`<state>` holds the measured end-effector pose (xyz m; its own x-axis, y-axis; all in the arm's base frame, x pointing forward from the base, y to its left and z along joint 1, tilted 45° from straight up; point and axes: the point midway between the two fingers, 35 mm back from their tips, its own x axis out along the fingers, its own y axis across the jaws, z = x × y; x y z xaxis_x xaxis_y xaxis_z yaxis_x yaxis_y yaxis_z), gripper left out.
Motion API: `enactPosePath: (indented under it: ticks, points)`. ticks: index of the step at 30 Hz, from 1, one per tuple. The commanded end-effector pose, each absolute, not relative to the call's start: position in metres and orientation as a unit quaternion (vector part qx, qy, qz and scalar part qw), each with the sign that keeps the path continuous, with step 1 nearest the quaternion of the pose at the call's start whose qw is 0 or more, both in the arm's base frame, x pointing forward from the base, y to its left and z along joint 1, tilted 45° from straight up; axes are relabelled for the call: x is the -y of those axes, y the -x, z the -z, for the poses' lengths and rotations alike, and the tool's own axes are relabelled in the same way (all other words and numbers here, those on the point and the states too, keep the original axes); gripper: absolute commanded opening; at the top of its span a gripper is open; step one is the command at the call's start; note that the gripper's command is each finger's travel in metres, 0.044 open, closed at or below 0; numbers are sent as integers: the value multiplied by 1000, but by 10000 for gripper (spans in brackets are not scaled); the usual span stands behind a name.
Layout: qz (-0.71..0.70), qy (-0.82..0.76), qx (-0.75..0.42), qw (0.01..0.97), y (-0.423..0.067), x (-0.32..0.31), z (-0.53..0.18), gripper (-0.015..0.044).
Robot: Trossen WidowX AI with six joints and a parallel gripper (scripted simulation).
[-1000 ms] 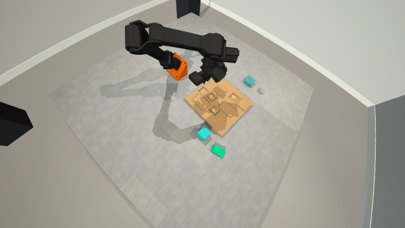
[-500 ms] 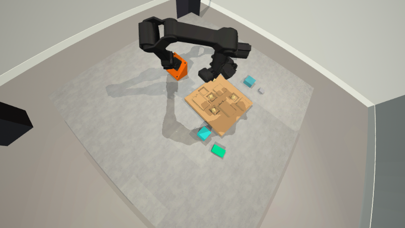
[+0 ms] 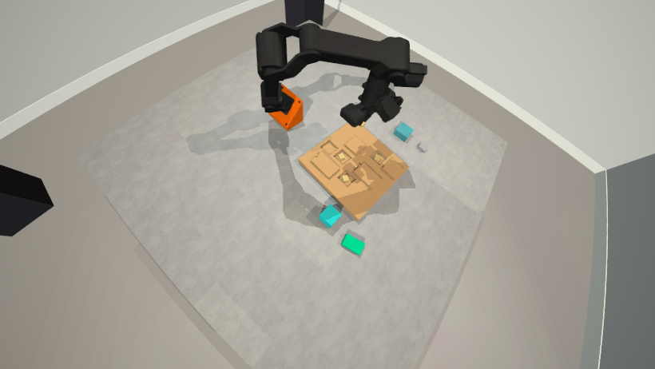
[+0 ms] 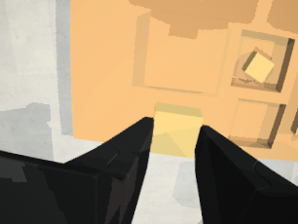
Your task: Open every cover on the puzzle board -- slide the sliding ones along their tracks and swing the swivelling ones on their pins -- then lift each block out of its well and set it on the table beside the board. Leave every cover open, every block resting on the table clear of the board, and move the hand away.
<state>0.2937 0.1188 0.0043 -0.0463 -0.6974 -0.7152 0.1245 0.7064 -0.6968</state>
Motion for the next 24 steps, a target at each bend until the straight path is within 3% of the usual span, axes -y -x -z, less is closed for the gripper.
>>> enactPosePath:
  ticks: [1,24]
  points:
    - [313,218,-651,657,-300,-134,6,80]
    - [312,216,-651,658,-317,-192,72,80]
